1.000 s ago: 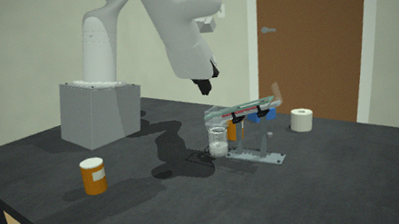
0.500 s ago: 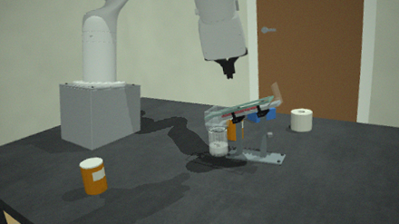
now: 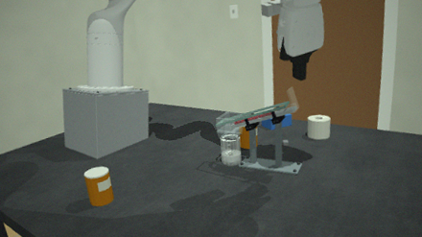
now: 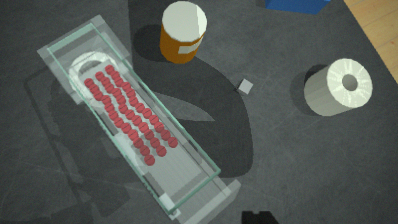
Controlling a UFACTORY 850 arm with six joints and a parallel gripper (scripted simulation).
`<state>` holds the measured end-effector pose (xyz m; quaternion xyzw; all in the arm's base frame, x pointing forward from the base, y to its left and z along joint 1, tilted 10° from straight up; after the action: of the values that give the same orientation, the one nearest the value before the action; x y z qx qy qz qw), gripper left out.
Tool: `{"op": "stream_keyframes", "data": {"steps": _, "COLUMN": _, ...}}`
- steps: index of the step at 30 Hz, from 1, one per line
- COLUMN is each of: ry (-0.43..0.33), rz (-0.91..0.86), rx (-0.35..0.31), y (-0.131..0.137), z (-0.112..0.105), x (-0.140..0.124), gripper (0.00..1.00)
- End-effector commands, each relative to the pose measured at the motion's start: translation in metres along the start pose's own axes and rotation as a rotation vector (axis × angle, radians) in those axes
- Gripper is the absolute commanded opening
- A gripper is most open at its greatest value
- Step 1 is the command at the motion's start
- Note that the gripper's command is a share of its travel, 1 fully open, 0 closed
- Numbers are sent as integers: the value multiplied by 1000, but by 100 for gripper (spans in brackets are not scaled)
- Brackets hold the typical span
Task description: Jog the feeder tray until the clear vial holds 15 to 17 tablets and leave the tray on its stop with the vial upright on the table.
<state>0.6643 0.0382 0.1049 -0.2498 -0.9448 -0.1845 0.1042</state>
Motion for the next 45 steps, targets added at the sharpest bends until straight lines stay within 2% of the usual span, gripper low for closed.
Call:
{"op": "stream_keyframes", "data": {"steps": 1, "ry": -65, "rz": -258, "rx": 87, "y": 15, "z": 8, "x": -15, "gripper": 0}}
{"op": "stream_keyframes", "data": {"steps": 10, "ry": -149, "rz": -607, "rx": 207, "y": 12, "z": 30, "x": -17, "gripper": 0}}
{"op": "stream_keyframes", "data": {"steps": 13, "ry": -163, "rz": -659, "rx": 224, "y": 12, "z": 33, "x": -18, "gripper": 0}}
{"op": "stream_keyframes", "data": {"steps": 23, "ry": -163, "rz": -659, "rx": 223, "y": 9, "z": 51, "x": -22, "gripper": 0}}
{"op": "stream_keyframes", "data": {"steps": 45, "ry": -163, "rz": -659, "rx": 223, "y": 4, "z": 55, "x": -18, "gripper": 0}}
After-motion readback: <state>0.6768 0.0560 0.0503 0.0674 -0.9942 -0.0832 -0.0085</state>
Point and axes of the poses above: the point where the finger pads meet when closed, its own z axis out along the fingers, its own y axis across the jaws, x = y × z, the point moved 2 cm from there along -z, back along the fingers, and after that the axes turned 1 degree about z, right-handed, at the moved point
